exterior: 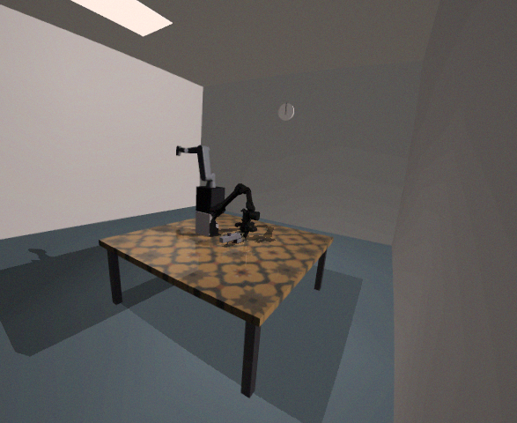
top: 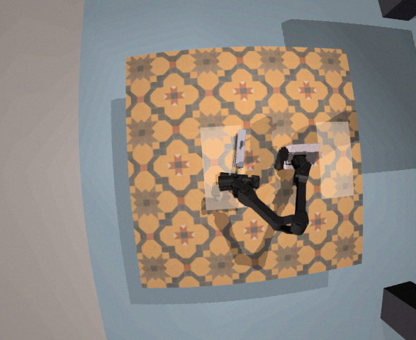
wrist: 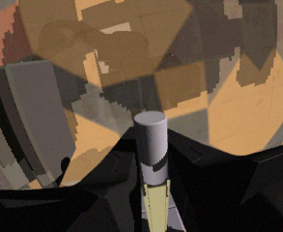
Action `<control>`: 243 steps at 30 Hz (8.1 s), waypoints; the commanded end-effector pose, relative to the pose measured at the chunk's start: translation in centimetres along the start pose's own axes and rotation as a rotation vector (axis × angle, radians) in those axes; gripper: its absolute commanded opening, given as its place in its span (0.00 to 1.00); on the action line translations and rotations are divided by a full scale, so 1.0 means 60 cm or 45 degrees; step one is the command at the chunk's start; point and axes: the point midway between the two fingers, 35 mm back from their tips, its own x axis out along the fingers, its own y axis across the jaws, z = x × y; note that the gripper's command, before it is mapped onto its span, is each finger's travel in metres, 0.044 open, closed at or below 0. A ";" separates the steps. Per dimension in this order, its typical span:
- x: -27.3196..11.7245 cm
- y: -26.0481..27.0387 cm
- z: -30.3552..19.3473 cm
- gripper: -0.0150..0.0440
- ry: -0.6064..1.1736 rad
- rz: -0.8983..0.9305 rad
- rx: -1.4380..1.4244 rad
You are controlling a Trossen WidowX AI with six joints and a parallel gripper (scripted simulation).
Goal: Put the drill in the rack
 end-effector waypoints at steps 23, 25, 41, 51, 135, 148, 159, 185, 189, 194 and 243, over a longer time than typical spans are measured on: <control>-0.008 -0.003 0.068 0.25 -0.007 -0.007 -0.003; -0.009 -0.003 0.071 0.25 -0.007 -0.007 -0.003; -0.011 -0.001 0.097 0.25 -0.008 -0.007 -0.004; -0.016 0.000 0.097 0.25 -0.008 -0.007 -0.004; -0.060 0.006 0.092 0.25 -0.006 -0.007 -0.003; -0.068 0.005 0.091 0.25 -0.006 -0.007 -0.003; -0.074 0.004 0.091 0.25 -0.006 -0.008 -0.003; -0.068 0.057 0.093 0.25 -0.006 -0.006 -0.002; -0.067 0.069 0.094 0.25 -0.006 -0.005 -0.001; -0.066 0.083 0.097 0.25 -0.006 -0.005 -0.001; -0.003 0.125 0.114 0.25 -0.010 -0.003 0.000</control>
